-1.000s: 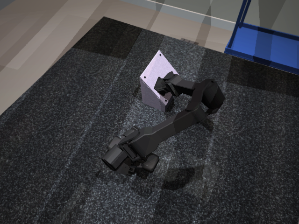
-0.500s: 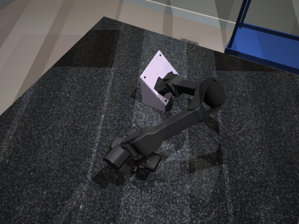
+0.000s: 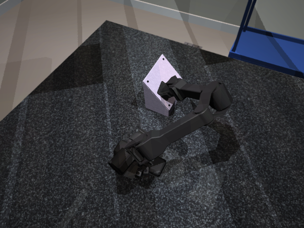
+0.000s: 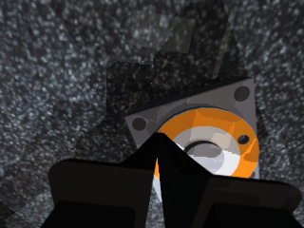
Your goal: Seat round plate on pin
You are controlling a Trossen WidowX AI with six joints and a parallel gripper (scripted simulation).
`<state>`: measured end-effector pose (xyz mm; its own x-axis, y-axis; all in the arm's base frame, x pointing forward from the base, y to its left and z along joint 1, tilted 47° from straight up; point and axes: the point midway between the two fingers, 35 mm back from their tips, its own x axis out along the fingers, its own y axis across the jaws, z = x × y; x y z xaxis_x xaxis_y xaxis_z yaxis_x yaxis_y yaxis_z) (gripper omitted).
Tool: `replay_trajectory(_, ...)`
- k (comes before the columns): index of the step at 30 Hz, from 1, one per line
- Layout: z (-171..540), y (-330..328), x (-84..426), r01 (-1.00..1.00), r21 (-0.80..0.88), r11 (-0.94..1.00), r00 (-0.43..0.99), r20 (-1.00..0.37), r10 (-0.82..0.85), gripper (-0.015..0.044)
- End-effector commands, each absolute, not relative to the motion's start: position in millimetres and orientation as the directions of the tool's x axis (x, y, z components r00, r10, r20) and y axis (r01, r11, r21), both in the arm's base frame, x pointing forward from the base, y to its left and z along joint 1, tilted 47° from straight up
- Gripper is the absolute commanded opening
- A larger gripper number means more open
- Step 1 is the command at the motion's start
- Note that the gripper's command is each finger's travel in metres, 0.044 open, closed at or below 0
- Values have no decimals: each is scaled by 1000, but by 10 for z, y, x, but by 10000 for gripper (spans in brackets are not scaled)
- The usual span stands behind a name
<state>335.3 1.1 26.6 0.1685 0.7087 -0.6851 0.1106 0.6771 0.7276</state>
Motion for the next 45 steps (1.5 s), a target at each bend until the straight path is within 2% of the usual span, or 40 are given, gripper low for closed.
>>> replay_trajectory(1,250,61,3293,123,733,669,154,-680,717,0)
replay_trajectory(45,265,102,3158,123,733,669,153,-680,717,0)
